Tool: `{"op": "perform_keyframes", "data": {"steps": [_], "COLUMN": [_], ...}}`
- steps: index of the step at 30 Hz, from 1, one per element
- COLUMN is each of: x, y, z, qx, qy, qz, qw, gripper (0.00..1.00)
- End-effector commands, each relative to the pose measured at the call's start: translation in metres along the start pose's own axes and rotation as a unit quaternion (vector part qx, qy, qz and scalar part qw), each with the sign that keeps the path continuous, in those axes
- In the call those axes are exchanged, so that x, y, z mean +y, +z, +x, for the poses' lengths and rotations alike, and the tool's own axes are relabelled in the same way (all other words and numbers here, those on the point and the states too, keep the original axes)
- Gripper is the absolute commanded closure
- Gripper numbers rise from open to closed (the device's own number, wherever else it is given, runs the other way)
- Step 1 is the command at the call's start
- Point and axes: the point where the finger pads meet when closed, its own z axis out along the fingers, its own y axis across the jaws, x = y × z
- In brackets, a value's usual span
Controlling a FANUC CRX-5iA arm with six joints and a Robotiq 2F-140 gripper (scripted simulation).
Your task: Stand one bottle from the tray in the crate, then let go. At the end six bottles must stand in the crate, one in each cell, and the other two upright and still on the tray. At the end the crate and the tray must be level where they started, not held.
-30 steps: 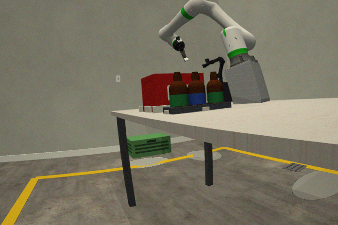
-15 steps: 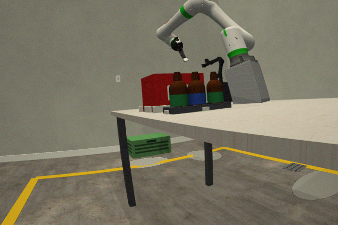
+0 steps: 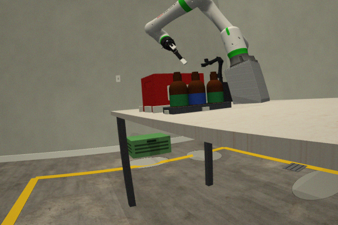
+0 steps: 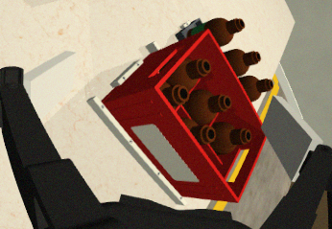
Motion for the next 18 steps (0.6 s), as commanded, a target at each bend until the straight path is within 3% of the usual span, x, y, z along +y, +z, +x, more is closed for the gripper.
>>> {"op": "perform_keyframes", "data": {"steps": [1, 7, 10, 12, 18], "x": [0.013, 0.023, 0.023, 0.03, 0.041], "y": [0.031, 0.058, 0.06, 0.076, 0.097], "z": [-0.014, -0.025, -0.026, -0.034, -0.046], "qx": [0.0, -0.016, -0.018, -0.039, -0.079], "qy": [0.045, 0.073, 0.075, 0.087, 0.092], "qz": [0.074, 0.144, 0.149, 0.195, 0.252], "qw": [0.996, 0.987, 0.986, 0.976, 0.96], "gripper": [0.0, 0.0, 0.0, 0.0, 0.0]}}
